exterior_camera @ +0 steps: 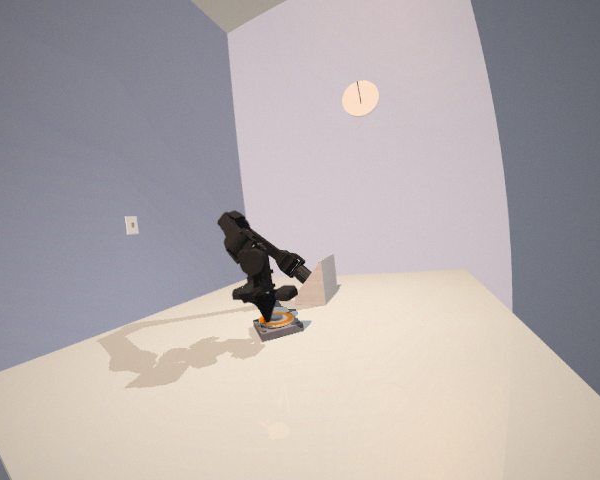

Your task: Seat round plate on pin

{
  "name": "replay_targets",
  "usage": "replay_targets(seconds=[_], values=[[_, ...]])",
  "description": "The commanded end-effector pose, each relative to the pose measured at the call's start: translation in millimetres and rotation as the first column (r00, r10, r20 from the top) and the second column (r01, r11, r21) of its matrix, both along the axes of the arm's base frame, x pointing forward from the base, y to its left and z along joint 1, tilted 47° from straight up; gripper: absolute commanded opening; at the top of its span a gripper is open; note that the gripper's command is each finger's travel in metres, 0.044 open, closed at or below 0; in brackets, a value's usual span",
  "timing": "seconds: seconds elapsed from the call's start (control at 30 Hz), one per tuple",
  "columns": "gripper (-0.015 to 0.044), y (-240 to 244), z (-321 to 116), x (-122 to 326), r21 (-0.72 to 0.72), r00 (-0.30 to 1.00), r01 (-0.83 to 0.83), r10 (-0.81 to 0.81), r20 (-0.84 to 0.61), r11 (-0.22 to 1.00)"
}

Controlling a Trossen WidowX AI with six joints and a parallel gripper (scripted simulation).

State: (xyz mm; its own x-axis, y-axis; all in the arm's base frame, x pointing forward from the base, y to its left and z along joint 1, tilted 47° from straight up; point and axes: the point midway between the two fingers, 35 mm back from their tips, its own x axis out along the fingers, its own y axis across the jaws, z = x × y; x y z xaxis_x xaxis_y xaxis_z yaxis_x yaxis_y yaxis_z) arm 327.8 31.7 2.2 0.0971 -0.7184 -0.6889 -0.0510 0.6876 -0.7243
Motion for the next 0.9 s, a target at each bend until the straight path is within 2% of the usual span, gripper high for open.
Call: replay_targets(seconds=[0.0,0.87], values=[[0.0000,-5,6,2,-0.005,1.000,-0.004,0.004,0.004,1.000],[0.0000,-19,21,-4,-0.006,1.000,-0.004,0.004,0.003,1.000]])
